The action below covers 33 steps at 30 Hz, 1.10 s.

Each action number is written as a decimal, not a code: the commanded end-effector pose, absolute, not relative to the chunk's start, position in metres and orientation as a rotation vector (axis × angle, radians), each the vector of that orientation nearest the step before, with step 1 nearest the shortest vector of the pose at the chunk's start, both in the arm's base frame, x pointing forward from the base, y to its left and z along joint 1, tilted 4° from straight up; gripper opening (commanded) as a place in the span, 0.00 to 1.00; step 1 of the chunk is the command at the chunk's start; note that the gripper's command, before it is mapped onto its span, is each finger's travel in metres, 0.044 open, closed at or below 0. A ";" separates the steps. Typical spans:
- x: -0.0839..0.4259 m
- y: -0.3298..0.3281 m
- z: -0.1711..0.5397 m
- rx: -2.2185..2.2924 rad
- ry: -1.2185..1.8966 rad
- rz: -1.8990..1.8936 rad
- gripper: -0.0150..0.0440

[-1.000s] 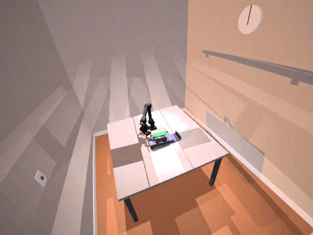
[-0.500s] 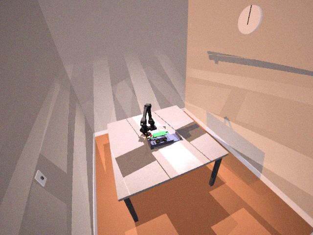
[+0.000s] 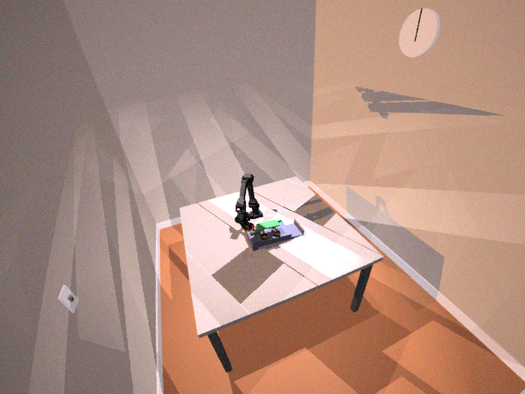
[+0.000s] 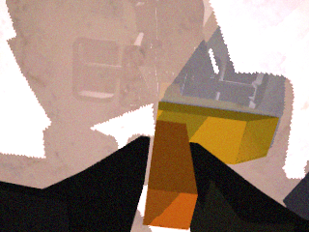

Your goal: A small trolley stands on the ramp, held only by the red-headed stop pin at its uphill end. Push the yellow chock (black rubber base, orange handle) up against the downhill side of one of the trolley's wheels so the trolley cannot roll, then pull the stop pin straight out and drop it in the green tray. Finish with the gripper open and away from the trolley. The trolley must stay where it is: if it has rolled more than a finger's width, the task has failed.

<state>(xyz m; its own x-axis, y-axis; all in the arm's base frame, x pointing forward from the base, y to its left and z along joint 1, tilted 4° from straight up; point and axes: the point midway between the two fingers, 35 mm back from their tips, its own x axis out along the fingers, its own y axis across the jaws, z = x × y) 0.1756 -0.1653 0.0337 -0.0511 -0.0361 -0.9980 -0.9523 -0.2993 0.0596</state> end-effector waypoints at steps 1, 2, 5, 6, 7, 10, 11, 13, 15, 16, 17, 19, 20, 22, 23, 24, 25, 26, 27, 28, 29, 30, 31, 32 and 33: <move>0.176 -0.165 0.034 -1.427 1.112 1.461 0.32; 0.176 -0.165 0.034 -1.427 1.112 1.461 0.31; 0.176 -0.165 0.035 -1.427 1.112 1.461 0.25; 0.176 -0.165 0.039 -1.427 1.111 1.461 0.25; 0.176 -0.165 0.042 -1.428 1.110 1.462 0.25; 0.175 -0.164 0.054 -1.429 1.106 1.463 0.25; 0.175 -0.163 0.058 -1.429 1.106 1.463 0.25; 0.174 -0.162 0.064 -1.429 1.106 1.463 0.25; 0.174 -0.162 0.071 -1.429 1.106 1.463 0.25; 0.174 -0.162 0.074 -1.429 1.106 1.463 0.25; 0.174 -0.162 0.078 -1.429 1.106 1.463 0.25; 0.174 -0.161 0.084 -1.429 1.106 1.463 0.25; 0.174 -0.161 0.087 -1.429 1.106 1.463 0.25; 0.174 -0.161 0.094 -1.429 1.105 1.463 0.25; 0.174 -0.161 0.097 -1.429 1.105 1.463 0.25; 0.175 -0.160 0.100 -1.429 1.105 1.463 0.25; 0.175 -0.160 0.103 -1.429 1.105 1.463 0.25; 0.175 -0.160 0.107 -1.429 1.105 1.463 0.25; 0.175 -0.160 0.110 -1.429 1.105 1.463 0.25; 0.175 -0.160 0.113 -1.429 1.105 1.463 0.25; 0.175 -0.160 0.116 -1.429 1.105 1.463 0.25; 0.175 -0.160 0.120 -1.429 1.105 1.463 0.25; 0.176 -0.160 0.123 -1.429 1.105 1.463 0.25; 0.176 -0.160 0.126 -1.429 1.105 1.463 0.25; 0.176 -0.160 0.129 -1.429 1.105 1.463 0.25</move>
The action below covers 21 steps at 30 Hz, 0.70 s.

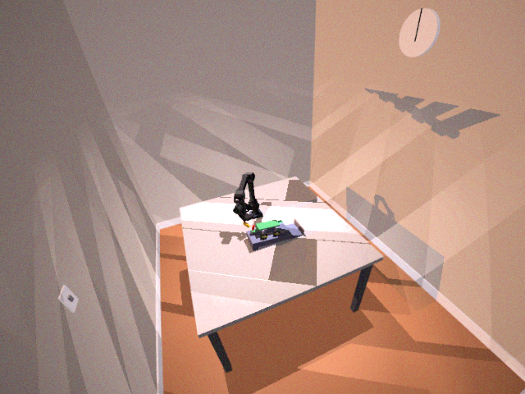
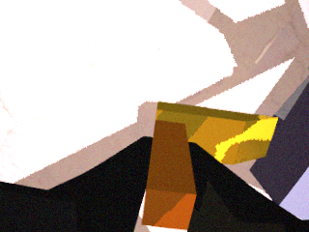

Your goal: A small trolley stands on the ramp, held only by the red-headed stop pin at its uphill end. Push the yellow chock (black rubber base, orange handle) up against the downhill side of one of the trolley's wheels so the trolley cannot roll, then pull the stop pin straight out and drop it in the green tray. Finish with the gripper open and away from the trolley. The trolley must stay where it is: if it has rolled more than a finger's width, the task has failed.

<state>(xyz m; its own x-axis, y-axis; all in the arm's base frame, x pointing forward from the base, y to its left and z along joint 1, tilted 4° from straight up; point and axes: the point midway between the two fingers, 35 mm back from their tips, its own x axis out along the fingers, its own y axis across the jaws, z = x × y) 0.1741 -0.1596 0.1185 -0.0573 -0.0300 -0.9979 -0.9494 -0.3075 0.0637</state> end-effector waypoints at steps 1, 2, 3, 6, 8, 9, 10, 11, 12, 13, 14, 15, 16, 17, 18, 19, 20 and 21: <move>0.176 -0.160 0.133 -1.429 1.105 1.463 0.25; 0.177 -0.160 0.136 -1.429 1.105 1.463 0.25; 0.177 -0.160 0.139 -1.429 1.105 1.463 0.25; 0.178 -0.160 0.149 -1.429 1.105 1.463 0.25; 0.179 -0.160 0.156 -1.429 1.105 1.463 0.25; 0.179 -0.160 0.159 -1.429 1.105 1.463 0.25; 0.180 -0.160 0.162 -1.429 1.105 1.463 0.25; 0.180 -0.160 0.165 -1.429 1.105 1.463 0.25; 0.181 -0.160 0.168 -1.429 1.105 1.463 0.25; 0.181 -0.160 0.171 -1.429 1.105 1.463 0.25; 0.182 -0.160 0.174 -1.429 1.105 1.463 0.25; 0.183 -0.160 0.177 -1.429 1.105 1.463 0.25; 0.183 -0.160 0.179 -1.429 1.105 1.463 0.25; 0.183 -0.160 0.180 -1.429 1.105 1.463 0.25; 0.183 -0.160 0.180 -1.429 1.105 1.463 0.25; 0.183 -0.160 0.180 -1.429 1.105 1.463 0.25; 0.183 -0.160 0.180 -1.429 1.105 1.463 0.25; 0.183 -0.160 0.180 -1.429 1.105 1.463 0.25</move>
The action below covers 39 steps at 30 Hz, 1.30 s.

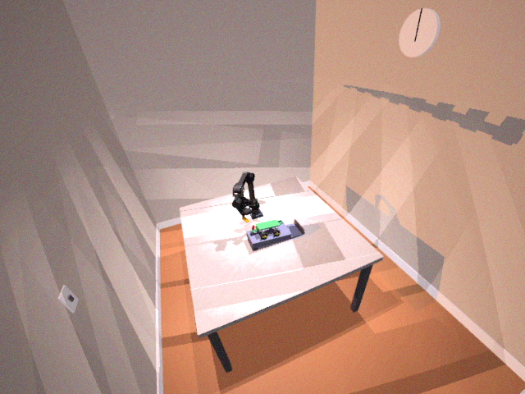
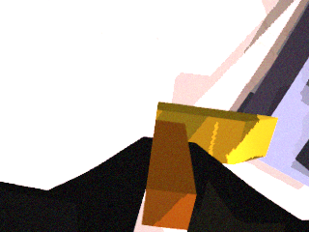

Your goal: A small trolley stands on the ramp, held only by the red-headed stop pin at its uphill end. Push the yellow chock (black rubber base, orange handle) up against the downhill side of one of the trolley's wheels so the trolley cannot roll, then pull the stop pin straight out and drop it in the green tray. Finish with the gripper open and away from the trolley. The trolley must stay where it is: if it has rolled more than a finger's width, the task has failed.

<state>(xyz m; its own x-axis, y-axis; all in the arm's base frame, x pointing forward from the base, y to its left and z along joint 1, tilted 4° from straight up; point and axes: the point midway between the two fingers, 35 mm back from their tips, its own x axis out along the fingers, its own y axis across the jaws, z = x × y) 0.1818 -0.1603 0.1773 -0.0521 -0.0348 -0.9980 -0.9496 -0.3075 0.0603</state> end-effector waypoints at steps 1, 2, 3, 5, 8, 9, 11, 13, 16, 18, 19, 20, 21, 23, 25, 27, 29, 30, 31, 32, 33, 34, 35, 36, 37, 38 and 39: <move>0.183 -0.160 0.180 -1.425 1.108 1.458 0.25; 0.183 -0.160 0.180 -1.413 1.118 1.445 0.25; 0.183 -0.160 0.180 -1.398 1.131 1.429 0.25; 0.183 -0.160 0.180 -1.352 1.168 1.380 0.25; 0.183 -0.160 0.180 -1.279 1.222 1.303 0.25; 0.183 -0.160 0.180 -1.255 1.239 1.277 0.25; 0.183 -0.160 0.180 -1.206 1.272 1.224 0.25; 0.183 -0.160 0.180 -1.156 1.304 1.171 0.25; 0.183 -0.160 0.180 -1.082 1.349 1.092 0.25; 0.183 -0.160 0.180 -1.031 1.376 1.038 0.25; 0.183 -0.160 0.180 -1.006 1.390 1.011 0.25; 0.183 -0.160 0.180 -0.981 1.403 0.984 0.25; 0.183 -0.160 0.180 -0.956 1.415 0.957 0.25; 0.183 -0.160 0.180 -0.905 1.439 0.903 0.25; 0.183 -0.160 0.180 -0.854 1.461 0.849 0.25; 0.183 -0.160 0.180 -0.802 1.482 0.795 0.25; 0.183 -0.160 0.180 -0.755 1.500 0.745 0.25; 0.183 -0.160 0.180 -0.743 1.505 0.731 0.25; 0.183 -0.160 0.180 -0.730 1.509 0.718 0.25; 0.183 -0.160 0.180 -0.710 1.516 0.697 0.25; 0.183 -0.160 0.180 -0.687 1.523 0.672 0.25; 0.183 -0.160 0.180 -0.661 1.531 0.645 0.25; 0.183 -0.160 0.180 -0.635 1.539 0.618 0.25; 0.183 -0.160 0.180 -0.610 1.546 0.590 0.25; 0.183 -0.160 0.180 -0.584 1.553 0.563 0.25; 0.183 -0.160 0.180 -0.558 1.560 0.536 0.25; 0.183 -0.160 0.180 -0.532 1.566 0.508 0.25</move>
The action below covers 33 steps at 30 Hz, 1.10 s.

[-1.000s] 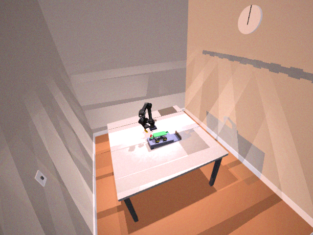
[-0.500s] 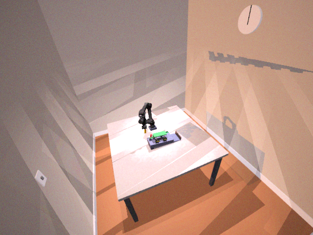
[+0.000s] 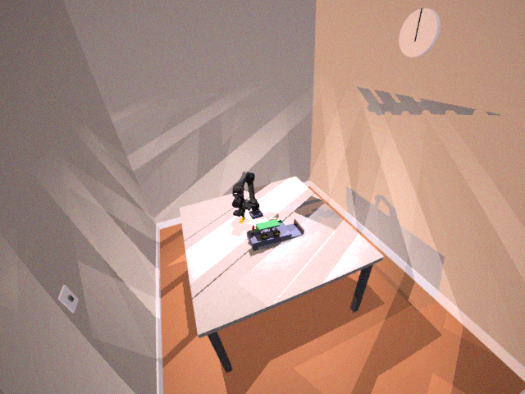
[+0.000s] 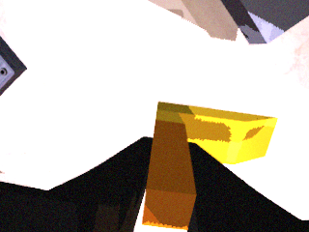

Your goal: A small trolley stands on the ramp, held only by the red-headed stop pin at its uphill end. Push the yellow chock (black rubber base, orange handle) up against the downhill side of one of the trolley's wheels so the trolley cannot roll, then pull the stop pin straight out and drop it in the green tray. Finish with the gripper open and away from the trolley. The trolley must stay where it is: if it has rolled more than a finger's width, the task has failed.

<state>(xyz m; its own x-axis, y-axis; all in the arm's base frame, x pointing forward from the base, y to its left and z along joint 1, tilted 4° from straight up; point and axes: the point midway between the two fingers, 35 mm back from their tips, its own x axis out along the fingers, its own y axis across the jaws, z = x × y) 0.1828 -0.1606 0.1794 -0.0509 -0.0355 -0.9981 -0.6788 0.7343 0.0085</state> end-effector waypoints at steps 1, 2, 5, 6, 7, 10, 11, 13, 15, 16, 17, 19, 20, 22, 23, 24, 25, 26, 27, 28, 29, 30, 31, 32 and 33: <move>0.183 -0.160 0.180 -0.507 1.572 0.481 0.25; 0.183 -0.160 0.180 -0.481 1.577 0.454 0.25; 0.183 -0.160 0.180 -0.404 1.592 0.373 0.25; 0.183 -0.160 0.180 -0.378 1.596 0.346 0.25; 0.183 -0.160 0.180 -0.352 1.600 0.318 0.25; 0.183 -0.160 0.180 -0.274 1.609 0.237 0.25; 0.183 -0.160 0.180 -0.248 1.612 0.209 0.25; 0.183 -0.160 0.180 -0.197 1.616 0.155 0.25; 0.183 -0.160 0.180 -0.145 1.618 0.101 0.25; 0.183 -0.160 0.180 -0.119 1.619 0.073 0.25; 0.183 -0.160 0.180 -0.093 1.619 0.046 0.25; 0.183 -0.160 0.180 -0.041 1.619 -0.008 0.25; 0.183 -0.160 0.180 -0.015 1.619 -0.036 0.25; 0.183 -0.160 0.180 0.019 1.617 -0.070 0.25; 0.183 -0.160 0.180 0.023 1.617 -0.075 0.25; 0.183 -0.160 0.180 0.023 1.617 -0.075 0.25; 0.183 -0.160 0.180 0.023 1.617 -0.075 0.25; 0.183 -0.160 0.180 0.023 1.617 -0.075 0.25; 0.183 -0.160 0.180 0.023 1.617 -0.075 0.25; 0.183 -0.160 0.180 0.023 1.617 -0.075 0.25; 0.184 -0.158 0.180 0.023 1.617 -0.075 0.25; 0.185 -0.155 0.179 0.023 1.617 -0.074 0.25; 0.186 -0.151 0.179 0.024 1.617 -0.074 0.25; 0.187 -0.148 0.178 0.024 1.617 -0.074 0.25; 0.188 -0.144 0.178 0.024 1.617 -0.074 0.25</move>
